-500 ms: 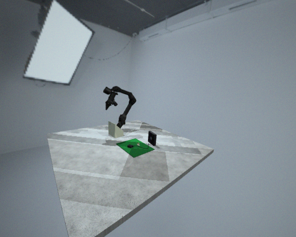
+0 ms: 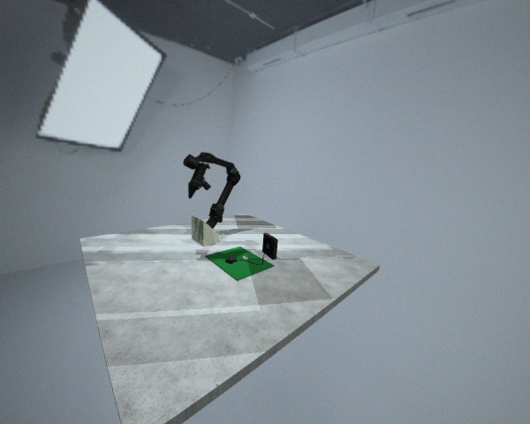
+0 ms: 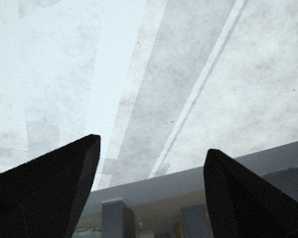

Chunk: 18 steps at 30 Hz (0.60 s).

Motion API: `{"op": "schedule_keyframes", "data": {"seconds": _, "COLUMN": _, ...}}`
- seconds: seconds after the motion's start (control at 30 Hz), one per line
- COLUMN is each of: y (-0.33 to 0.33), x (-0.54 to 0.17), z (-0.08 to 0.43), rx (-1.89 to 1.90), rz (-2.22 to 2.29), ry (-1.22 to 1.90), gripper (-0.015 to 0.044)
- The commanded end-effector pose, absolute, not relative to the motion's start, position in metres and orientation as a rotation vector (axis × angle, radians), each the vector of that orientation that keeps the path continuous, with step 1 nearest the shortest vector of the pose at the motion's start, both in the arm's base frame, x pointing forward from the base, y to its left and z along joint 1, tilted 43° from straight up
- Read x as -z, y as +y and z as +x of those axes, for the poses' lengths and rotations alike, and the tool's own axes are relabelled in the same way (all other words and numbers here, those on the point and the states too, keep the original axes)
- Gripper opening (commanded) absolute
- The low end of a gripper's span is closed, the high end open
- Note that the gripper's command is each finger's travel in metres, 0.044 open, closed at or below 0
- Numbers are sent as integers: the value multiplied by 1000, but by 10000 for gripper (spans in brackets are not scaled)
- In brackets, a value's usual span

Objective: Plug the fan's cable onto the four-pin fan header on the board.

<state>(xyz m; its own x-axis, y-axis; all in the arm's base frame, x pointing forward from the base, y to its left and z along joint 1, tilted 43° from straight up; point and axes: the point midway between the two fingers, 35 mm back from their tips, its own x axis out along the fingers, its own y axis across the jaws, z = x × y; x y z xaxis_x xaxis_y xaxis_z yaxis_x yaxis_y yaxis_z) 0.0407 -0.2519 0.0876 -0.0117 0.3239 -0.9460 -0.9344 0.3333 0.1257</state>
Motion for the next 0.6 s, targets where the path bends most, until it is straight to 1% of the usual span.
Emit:
{"op": "schedule_keyframes", "data": {"seconds": 0.0, "y": -253, "x": -78, "z": 89, "rx": -1094, "rz": -613, "ry": 1180, "gripper": 210}}
{"op": "schedule_keyframes", "data": {"seconds": 0.1, "y": -244, "x": -68, "z": 137, "rx": -1066, "rz": -541, "ry": 1198, "gripper": 210}}
{"op": "schedule_keyframes", "data": {"seconds": 0.27, "y": -220, "x": -55, "z": 199, "rx": -1034, "rz": -401, "ry": 1236, "gripper": 210}}
{"op": "schedule_keyframes", "data": {"seconds": 0.4, "y": -178, "x": -38, "z": 251, "rx": -1040, "rz": -255, "ry": 1295, "gripper": 210}}
{"op": "schedule_keyframes", "data": {"seconds": 0.57, "y": -120, "x": -22, "z": 303, "rx": -1007, "rz": -63, "ry": 1407, "gripper": 210}}
